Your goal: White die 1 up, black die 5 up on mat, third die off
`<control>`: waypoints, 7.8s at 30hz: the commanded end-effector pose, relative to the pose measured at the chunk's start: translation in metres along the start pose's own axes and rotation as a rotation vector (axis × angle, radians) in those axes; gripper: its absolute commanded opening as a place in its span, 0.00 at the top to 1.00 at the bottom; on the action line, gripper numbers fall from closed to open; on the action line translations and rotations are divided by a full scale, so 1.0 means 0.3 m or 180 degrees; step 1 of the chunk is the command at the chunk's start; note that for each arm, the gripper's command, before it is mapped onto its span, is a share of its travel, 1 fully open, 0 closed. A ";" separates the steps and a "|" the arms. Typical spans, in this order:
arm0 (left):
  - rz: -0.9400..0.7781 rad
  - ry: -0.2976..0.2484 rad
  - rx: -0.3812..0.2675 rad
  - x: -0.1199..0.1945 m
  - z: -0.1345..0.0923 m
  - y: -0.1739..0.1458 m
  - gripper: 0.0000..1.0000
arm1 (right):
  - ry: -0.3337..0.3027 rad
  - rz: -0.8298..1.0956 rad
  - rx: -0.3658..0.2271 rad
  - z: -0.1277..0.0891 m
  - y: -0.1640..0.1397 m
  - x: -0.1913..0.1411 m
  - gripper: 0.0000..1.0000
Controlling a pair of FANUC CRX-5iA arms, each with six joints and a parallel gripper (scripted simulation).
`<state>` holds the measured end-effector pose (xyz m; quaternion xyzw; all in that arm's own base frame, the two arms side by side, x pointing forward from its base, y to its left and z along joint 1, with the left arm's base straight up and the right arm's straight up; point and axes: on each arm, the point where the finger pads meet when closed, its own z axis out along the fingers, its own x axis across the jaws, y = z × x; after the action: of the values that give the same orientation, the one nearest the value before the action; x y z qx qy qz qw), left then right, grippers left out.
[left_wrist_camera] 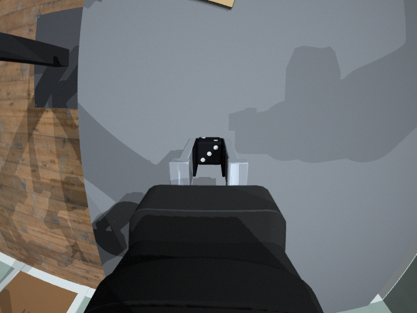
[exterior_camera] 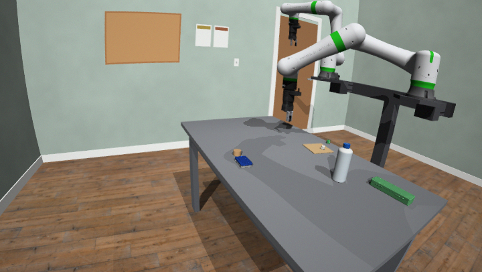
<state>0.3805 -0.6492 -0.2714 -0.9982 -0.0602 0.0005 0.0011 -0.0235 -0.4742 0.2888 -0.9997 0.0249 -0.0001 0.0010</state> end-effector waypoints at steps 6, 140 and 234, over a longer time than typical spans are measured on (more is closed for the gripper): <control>0.0003 0.0003 -0.0007 0.001 -0.005 0.004 0.60 | -0.0001 0.0000 -0.0006 -0.003 0.001 -0.001 0.00; 0.0326 -0.0192 -0.3448 0.003 0.290 -0.015 0.60 | -0.0001 0.0000 -0.0006 -0.003 0.001 -0.001 0.00; 0.0326 -0.0192 -0.3448 0.003 0.332 -0.015 0.30 | -0.0001 0.0000 -0.0006 -0.003 0.001 -0.001 0.00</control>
<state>0.3803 -0.6438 -0.3720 -0.8576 -0.0034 -0.0016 -0.5144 -0.0235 -0.4742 0.2888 -0.9997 0.0249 -0.0001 0.0010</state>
